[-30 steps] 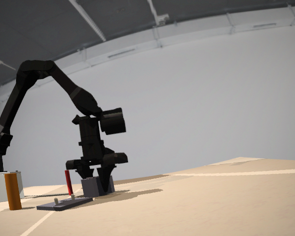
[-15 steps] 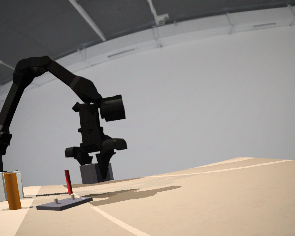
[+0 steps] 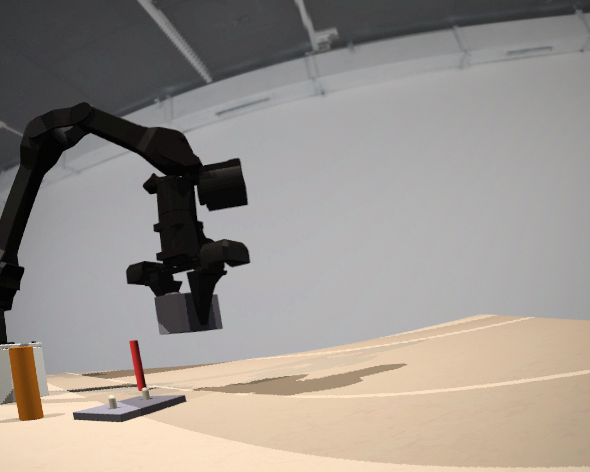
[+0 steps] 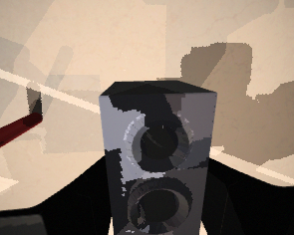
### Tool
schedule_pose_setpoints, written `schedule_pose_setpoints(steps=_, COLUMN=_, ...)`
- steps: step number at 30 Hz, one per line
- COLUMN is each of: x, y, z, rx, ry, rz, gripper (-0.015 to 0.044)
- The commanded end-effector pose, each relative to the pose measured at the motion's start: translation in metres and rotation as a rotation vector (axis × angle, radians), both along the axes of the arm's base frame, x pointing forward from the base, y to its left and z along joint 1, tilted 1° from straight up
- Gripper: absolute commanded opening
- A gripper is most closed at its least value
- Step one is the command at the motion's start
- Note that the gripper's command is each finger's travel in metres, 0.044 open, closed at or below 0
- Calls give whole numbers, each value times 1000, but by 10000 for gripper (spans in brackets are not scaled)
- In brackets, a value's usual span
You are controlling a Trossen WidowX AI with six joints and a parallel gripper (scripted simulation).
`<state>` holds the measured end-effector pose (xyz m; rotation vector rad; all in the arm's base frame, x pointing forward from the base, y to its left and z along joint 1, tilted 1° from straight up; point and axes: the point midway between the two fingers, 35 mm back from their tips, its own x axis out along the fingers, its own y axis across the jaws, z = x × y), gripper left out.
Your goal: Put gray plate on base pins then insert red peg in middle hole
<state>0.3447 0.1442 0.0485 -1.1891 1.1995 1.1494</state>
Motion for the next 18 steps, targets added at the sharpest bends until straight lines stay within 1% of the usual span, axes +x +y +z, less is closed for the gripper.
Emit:
schedule_pose_setpoints(steps=1, x=1, y=-1, z=15, rx=3, ry=-8, rz=3, gripper=0)
schedule_pose_setpoints(steps=12, x=-5, y=-5, z=50, rx=3, ry=-7, rz=3, gripper=0)
schedule_pose_setpoints(steps=18, x=-5, y=-7, z=51, rx=2, ry=-6, rz=1, gripper=0)
